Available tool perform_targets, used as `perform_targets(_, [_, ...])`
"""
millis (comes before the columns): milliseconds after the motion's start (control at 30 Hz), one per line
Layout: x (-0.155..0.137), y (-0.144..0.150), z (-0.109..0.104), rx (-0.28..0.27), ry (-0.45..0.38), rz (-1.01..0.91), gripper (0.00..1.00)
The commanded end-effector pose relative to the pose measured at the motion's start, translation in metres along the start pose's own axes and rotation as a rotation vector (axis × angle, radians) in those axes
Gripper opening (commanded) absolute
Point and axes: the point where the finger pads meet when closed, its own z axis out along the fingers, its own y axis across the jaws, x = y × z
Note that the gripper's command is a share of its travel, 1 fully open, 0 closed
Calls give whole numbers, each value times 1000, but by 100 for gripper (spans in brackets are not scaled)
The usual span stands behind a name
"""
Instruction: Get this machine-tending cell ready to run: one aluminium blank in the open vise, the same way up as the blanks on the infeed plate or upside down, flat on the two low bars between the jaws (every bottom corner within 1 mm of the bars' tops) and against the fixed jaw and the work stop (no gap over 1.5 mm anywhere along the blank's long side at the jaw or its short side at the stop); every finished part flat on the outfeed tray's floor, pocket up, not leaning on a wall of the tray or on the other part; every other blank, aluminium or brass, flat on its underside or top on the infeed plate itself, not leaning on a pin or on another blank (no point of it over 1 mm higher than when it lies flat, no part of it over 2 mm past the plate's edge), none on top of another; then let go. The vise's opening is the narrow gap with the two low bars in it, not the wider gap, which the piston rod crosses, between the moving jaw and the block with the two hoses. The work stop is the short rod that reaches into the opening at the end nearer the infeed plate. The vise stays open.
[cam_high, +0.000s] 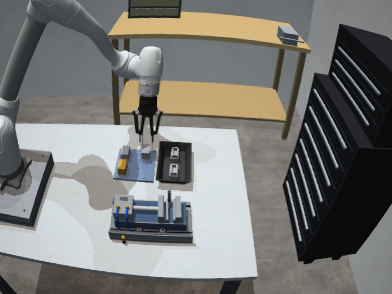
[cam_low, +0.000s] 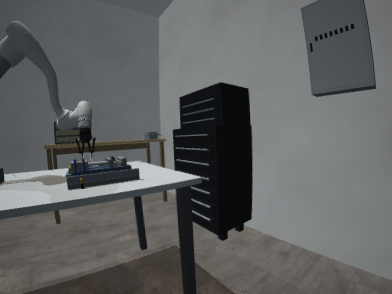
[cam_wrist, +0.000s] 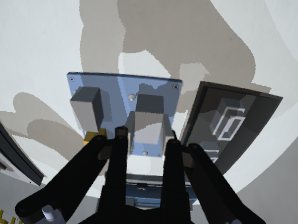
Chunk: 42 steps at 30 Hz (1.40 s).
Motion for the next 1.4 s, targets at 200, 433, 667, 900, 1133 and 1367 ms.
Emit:
perform_targets(200, [1,0,3,0,0,0,0])
perform_targets(433, [3,0,6,0,0,0,0])
perform_targets(667, [4,0,9,0,0,0,0])
perform_targets(900, [5,0,10,0,0,0,0])
perform_targets(1133, [5,0,11,0,0,0,0])
perform_targets(1367, [5,0,11,0,0,0,0])
